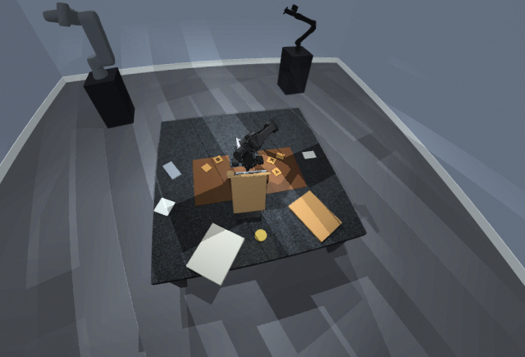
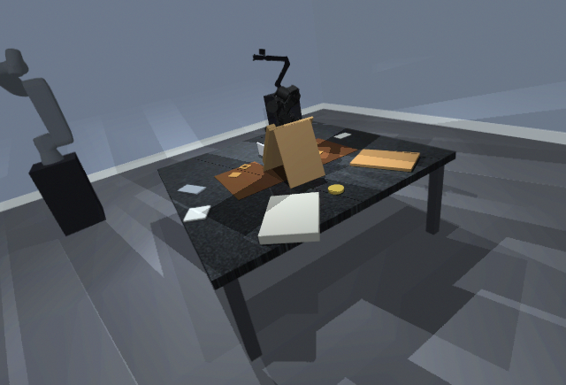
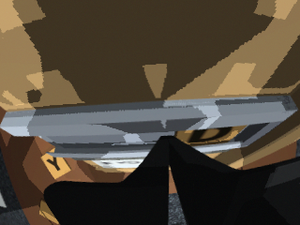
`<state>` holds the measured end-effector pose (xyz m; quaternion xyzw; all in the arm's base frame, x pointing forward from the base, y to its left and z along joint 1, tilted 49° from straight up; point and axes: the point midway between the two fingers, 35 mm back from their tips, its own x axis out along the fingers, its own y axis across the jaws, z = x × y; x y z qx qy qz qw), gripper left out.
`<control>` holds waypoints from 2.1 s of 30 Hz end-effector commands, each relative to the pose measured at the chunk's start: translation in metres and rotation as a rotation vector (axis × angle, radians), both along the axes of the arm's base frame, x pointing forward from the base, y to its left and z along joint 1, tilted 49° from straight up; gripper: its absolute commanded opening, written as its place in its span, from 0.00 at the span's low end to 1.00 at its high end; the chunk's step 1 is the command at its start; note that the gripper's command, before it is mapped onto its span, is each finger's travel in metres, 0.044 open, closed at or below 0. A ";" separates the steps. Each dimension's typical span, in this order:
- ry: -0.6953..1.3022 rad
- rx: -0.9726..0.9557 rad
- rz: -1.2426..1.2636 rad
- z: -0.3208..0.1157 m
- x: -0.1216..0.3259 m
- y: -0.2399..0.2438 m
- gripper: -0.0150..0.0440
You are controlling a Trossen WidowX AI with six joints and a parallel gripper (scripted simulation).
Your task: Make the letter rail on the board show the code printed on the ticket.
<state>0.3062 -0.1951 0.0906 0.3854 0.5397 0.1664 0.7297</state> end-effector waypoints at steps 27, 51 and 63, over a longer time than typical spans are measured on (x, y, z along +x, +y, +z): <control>0.000 0.004 -0.004 -0.006 0.001 -0.004 0.25; 0.000 0.003 -0.004 -0.012 0.000 -0.009 0.25; 0.000 0.003 -0.004 -0.007 -0.009 -0.010 0.25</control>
